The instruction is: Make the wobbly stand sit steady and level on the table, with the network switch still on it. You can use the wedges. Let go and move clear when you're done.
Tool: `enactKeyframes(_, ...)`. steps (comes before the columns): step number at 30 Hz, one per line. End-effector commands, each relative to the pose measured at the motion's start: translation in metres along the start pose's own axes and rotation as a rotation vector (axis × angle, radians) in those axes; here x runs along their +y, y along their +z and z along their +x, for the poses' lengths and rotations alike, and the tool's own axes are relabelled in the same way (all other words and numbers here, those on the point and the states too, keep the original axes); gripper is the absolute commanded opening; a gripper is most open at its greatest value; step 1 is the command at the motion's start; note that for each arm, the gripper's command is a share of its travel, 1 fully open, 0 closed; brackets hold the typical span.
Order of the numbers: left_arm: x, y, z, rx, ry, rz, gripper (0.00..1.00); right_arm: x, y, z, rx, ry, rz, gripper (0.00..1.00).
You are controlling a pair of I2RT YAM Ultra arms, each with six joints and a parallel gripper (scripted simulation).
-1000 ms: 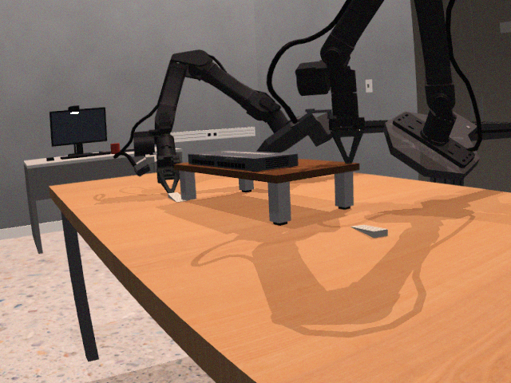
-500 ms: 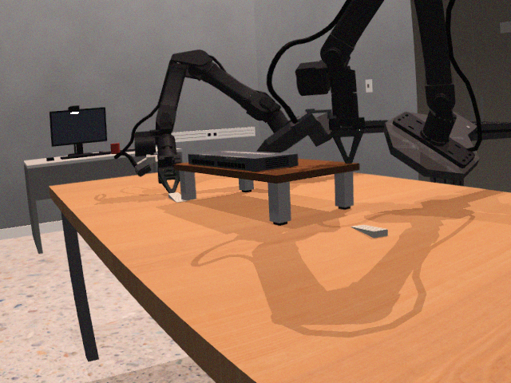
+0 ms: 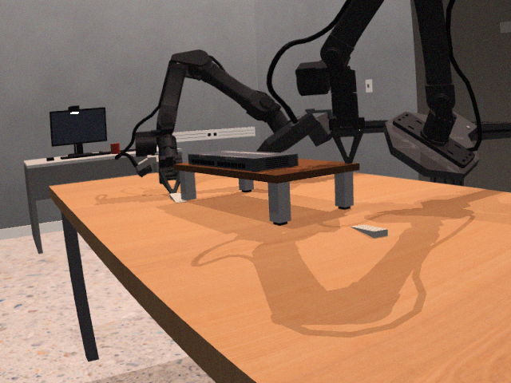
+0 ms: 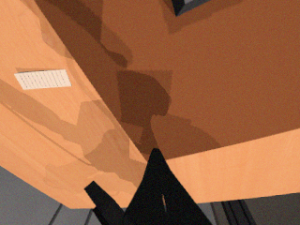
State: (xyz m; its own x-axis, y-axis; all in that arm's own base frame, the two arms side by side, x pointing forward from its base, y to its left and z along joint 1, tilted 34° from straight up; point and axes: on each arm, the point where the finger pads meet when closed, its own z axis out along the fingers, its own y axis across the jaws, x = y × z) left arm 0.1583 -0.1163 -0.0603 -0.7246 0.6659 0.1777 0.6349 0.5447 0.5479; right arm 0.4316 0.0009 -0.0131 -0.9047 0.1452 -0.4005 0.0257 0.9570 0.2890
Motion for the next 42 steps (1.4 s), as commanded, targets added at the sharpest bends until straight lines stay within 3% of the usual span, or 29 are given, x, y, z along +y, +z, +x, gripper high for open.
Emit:
enactKeyframes(1, -0.001, -0.006, -0.011, -0.059, -0.007, -0.002, 0.00, 0.017, 0.001, 0.006, -0.001, -0.018, -0.033, 0.00)
enactKeyframes(3, -0.001, -0.006, -0.011, -0.059, -0.007, -0.002, 0.00, 0.022, -0.010, -0.017, -0.058, -0.037, -0.035, 0.00)
enactKeyframes(6, -0.001, -0.006, -0.011, -0.059, -0.007, -0.002, 0.00, 0.019, 0.000, 0.004, -0.010, -0.021, -0.031, 0.00)
enactKeyframes(8, -0.001, -0.006, -0.011, -0.059, -0.007, -0.002, 0.00, 0.020, 0.001, -0.005, -0.026, -0.027, -0.031, 0.00)
enactKeyframes(10, -0.001, -0.006, -0.011, -0.059, -0.007, -0.002, 0.00, 0.015, 0.009, 0.013, 0.016, -0.013, -0.017, 0.00)
enactKeyframes(16, -0.001, -0.006, -0.011, -0.059, -0.007, -0.002, 0.00, 0.021, 0.002, -0.003, -0.023, -0.026, -0.023, 0.00)
enactKeyframes(20, -0.001, -0.006, -0.011, -0.059, -0.007, -0.002, 0.00, 0.016, 0.015, 0.018, 0.028, -0.009, -0.016, 0.00)
enactKeyframes(22, -0.001, -0.006, -0.011, -0.059, -0.007, -0.002, 0.00, 0.020, 0.007, -0.001, -0.020, -0.024, -0.016, 0.00)
enactKeyframes(24, -0.001, -0.006, -0.011, -0.059, -0.007, -0.002, 0.00, 0.021, 0.005, 0.007, -0.011, -0.021, -0.013, 0.00)
enactKeyframes(25, -0.001, -0.006, -0.011, -0.059, -0.007, -0.002, 0.00, 0.022, 0.004, -0.003, -0.027, -0.026, -0.014, 0.00)
enactKeyframes(27, -0.001, -0.006, -0.011, -0.059, -0.007, -0.002, 0.00, 0.021, 0.010, 0.009, -0.001, -0.019, -0.017, 0.00)
enactKeyframes(31, -0.001, -0.006, -0.011, -0.059, -0.007, -0.002, 0.00, 0.020, 0.011, 0.005, -0.009, -0.019, -0.009, 0.00)
enactKeyframes(32, -0.001, -0.006, -0.011, -0.059, -0.007, -0.002, 0.00, 0.017, 0.021, 0.023, 0.036, -0.008, -0.005, 0.00)
enactKeyframes(37, -0.001, -0.006, -0.011, -0.059, -0.007, -0.002, 0.00, 0.028, 0.003, -0.013, -0.056, -0.034, -0.015, 0.00)
enactKeyframes(41, -0.001, -0.006, -0.011, -0.059, -0.007, -0.002, 0.00, 0.025, 0.018, 0.019, 0.019, -0.013, -0.024, 0.00)
enactKeyframes(42, -0.001, -0.006, -0.011, -0.059, -0.007, -0.002, 0.00, 0.026, 0.019, 0.009, 0.003, -0.018, -0.025, 0.00)
